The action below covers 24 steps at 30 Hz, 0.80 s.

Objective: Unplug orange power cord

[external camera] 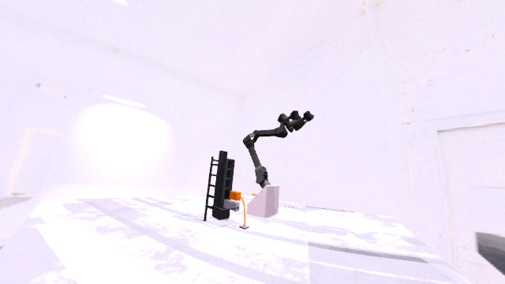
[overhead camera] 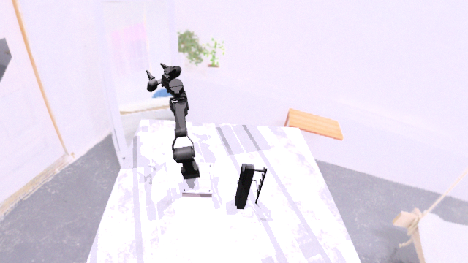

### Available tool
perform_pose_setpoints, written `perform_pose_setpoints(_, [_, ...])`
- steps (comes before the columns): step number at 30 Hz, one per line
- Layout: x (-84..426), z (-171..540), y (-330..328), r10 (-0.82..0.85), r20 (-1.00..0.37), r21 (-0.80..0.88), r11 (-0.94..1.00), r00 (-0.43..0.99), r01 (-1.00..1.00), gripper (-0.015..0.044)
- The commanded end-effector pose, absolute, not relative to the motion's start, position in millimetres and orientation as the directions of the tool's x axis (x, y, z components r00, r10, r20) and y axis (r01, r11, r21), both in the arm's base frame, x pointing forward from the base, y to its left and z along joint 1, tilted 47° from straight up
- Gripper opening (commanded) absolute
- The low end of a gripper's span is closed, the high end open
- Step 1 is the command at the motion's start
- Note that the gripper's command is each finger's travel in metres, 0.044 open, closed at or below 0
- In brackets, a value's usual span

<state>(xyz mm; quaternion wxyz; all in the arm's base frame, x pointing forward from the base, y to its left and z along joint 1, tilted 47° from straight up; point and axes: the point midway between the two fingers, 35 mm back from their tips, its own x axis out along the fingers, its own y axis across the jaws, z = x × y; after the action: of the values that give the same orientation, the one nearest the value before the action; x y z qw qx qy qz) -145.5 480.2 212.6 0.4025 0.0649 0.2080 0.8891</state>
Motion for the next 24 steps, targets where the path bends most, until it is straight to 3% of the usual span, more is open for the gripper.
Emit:
perform_pose_setpoints(1, [-144,212,481,0.745,-0.054,0.423,-0.586,-0.665,-0.691,0.0374])
perform_pose_setpoints(9, [-84,187,497,0.833,-0.164,0.452,-0.412,-0.528,-0.791,0.0164])
perform_pose_setpoints(17, [27,125,501,0.881,-0.42,0.335,-0.07,-0.216,-0.939,0.016])
perform_pose_setpoints(24, [129,68,462,0.748,-0.66,0.141,0.21,0.066,-0.968,0.016])
